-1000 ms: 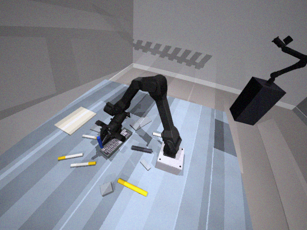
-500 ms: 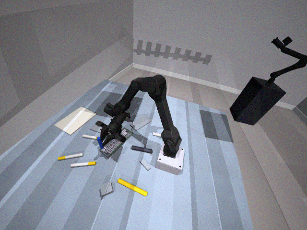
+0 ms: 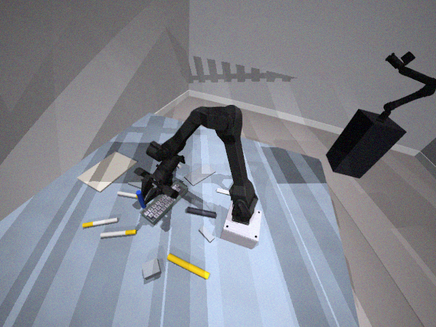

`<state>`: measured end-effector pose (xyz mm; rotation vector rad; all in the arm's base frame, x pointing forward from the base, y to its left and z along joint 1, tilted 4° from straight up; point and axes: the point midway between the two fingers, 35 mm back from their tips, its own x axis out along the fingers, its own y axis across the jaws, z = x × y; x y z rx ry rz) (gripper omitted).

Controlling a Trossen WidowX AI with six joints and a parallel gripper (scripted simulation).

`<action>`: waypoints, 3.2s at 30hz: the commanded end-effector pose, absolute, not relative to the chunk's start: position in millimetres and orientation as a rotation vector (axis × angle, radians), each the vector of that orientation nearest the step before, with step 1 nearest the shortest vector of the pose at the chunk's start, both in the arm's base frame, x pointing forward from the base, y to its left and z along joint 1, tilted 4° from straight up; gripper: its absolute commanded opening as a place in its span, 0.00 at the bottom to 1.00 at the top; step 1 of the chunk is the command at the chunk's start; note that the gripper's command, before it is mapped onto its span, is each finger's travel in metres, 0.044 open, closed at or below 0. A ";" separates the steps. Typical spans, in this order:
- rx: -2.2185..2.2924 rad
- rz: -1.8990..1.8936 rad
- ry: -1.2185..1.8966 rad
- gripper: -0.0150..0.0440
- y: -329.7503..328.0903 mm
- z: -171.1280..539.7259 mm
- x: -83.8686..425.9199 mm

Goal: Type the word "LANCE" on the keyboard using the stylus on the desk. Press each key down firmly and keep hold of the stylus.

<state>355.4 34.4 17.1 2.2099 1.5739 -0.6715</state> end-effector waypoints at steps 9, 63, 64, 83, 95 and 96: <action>2.208 -0.661 1.567 0.35 34.4 26.5 357.3; 2.210 -0.686 1.571 0.39 -62.2 14.5 280.3; 2.210 -0.686 1.571 0.39 -62.2 14.9 280.4; 2.210 -0.687 1.571 0.39 -63.0 7.3 280.2; 2.210 -0.687 1.571 0.39 -63.3 3.5 280.1; 2.210 -0.687 1.571 0.39 -63.3 3.0 280.0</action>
